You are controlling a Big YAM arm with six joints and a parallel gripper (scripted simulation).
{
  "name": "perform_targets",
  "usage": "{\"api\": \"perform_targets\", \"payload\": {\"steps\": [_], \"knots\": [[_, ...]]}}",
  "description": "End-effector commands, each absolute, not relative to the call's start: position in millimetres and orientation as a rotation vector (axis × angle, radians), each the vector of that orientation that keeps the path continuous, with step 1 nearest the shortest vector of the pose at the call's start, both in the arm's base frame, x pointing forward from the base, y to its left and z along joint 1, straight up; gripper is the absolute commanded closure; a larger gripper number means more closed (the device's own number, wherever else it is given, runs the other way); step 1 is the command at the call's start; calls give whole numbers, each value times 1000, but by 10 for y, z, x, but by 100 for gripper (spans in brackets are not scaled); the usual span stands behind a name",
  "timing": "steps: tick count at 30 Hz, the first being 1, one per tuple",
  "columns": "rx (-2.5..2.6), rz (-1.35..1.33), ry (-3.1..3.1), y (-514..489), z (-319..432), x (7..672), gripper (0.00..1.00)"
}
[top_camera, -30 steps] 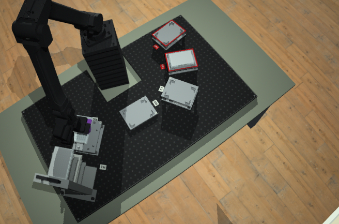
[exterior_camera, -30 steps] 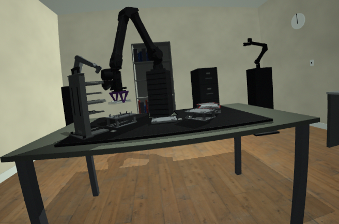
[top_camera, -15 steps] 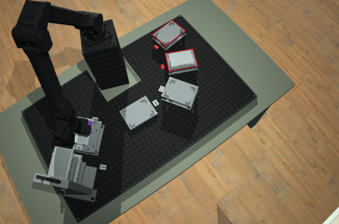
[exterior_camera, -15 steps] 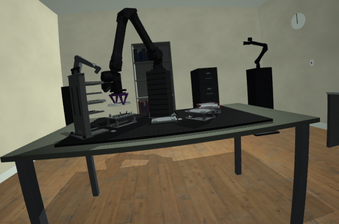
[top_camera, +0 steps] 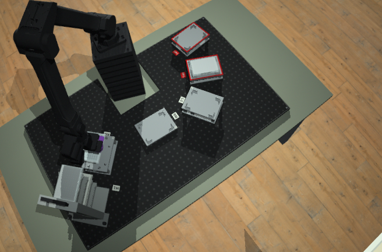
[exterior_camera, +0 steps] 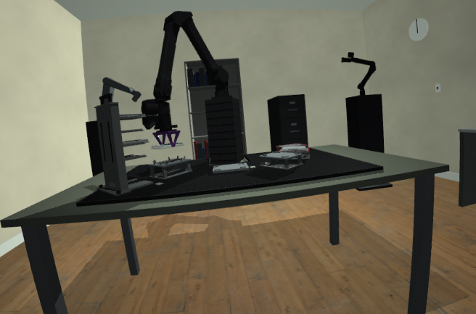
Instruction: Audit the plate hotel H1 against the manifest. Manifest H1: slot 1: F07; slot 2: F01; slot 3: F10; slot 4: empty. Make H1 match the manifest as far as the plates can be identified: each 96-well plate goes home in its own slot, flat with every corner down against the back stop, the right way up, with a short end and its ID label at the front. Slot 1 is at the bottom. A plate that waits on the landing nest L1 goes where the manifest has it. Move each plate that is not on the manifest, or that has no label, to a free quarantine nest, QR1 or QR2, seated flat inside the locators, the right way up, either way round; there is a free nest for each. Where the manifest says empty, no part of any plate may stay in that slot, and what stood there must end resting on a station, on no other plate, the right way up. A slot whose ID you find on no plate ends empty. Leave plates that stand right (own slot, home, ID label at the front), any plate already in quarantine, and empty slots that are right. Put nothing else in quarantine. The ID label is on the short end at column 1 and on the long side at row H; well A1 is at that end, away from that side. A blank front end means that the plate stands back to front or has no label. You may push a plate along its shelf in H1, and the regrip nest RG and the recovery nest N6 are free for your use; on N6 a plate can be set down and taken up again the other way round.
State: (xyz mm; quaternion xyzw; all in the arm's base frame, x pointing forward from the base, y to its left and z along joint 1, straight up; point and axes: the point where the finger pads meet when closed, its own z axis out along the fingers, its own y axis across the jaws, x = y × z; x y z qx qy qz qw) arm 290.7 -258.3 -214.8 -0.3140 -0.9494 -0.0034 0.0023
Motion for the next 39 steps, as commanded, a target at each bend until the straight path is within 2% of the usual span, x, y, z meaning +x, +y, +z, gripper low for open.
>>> {"api": "perform_targets", "payload": {"steps": [1,39], "knots": [[-986,8,-3007,-2653,-2091,3003,14],[-970,10,-3015,-2668,-2364,3029,14]]}}
